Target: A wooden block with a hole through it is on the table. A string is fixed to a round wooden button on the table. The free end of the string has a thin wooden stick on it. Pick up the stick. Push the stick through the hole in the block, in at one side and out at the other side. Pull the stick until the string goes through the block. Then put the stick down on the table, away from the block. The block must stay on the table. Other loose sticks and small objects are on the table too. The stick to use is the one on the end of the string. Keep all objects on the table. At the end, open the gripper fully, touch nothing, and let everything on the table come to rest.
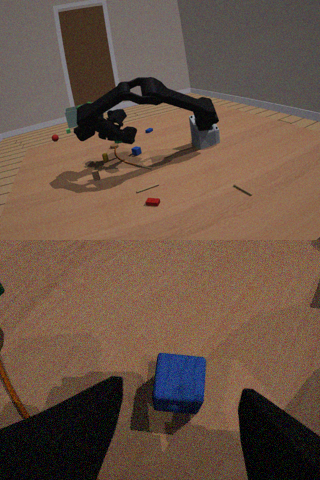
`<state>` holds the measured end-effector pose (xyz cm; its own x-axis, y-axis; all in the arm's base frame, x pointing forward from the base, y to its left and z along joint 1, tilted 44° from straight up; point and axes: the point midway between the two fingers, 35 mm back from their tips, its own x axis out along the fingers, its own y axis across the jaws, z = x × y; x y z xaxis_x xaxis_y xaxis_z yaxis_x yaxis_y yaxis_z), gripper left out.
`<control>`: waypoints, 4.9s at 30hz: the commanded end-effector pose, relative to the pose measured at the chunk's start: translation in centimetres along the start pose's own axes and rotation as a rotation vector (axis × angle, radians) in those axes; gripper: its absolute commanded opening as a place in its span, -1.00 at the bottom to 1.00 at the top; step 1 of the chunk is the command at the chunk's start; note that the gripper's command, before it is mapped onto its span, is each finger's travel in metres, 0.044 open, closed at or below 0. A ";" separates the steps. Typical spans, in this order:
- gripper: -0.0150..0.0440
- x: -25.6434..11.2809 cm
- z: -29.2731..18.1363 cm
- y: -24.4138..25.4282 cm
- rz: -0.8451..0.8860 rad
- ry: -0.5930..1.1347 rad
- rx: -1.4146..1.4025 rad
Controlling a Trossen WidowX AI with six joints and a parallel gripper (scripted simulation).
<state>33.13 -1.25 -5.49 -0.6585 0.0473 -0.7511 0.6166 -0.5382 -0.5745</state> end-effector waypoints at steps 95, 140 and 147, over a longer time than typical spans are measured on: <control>0.47 4.1 3.3 0.3 1.544 -0.504 -3.348; 0.13 4.1 3.4 0.3 1.537 -0.500 -3.348; 0.04 4.1 3.4 0.3 1.537 -0.500 -3.348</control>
<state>29.16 -4.04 -7.65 -0.1041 0.6698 -0.7352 -0.9591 0.1280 0.2524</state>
